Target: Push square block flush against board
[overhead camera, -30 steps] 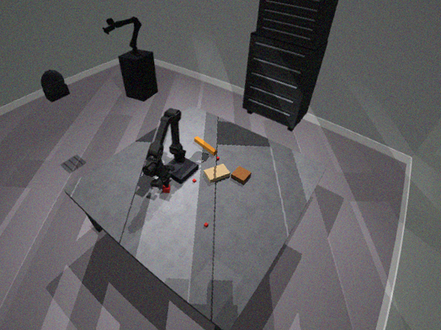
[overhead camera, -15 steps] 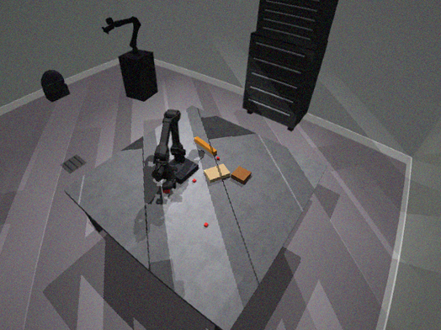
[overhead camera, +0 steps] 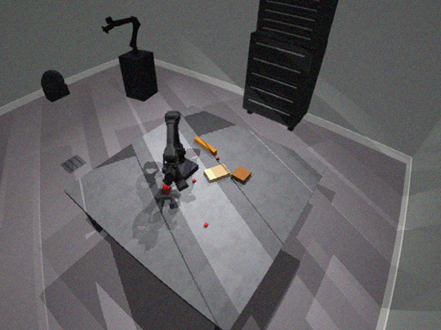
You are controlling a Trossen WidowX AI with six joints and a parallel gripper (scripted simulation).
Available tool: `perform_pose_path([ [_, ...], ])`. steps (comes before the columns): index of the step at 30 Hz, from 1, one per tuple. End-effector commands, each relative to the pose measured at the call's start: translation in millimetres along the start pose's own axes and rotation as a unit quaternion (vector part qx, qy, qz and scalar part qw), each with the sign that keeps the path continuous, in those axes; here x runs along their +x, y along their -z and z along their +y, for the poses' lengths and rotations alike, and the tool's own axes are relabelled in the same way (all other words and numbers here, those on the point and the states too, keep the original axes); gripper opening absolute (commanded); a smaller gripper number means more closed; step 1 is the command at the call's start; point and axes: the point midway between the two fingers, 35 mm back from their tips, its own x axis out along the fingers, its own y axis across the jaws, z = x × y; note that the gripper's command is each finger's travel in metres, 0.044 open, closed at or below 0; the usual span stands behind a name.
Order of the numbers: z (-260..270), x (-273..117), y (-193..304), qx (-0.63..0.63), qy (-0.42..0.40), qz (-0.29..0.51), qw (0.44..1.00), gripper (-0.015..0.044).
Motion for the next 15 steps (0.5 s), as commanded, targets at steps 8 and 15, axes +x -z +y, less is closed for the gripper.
perform_pose_path([
  [8,19.5,7.9,35.2,-0.182,0.024,0.005,0.983,0.0000],
  [15,28.6,13.0,60.0,-0.287,0.037,0.011,0.957,0.0000],
])
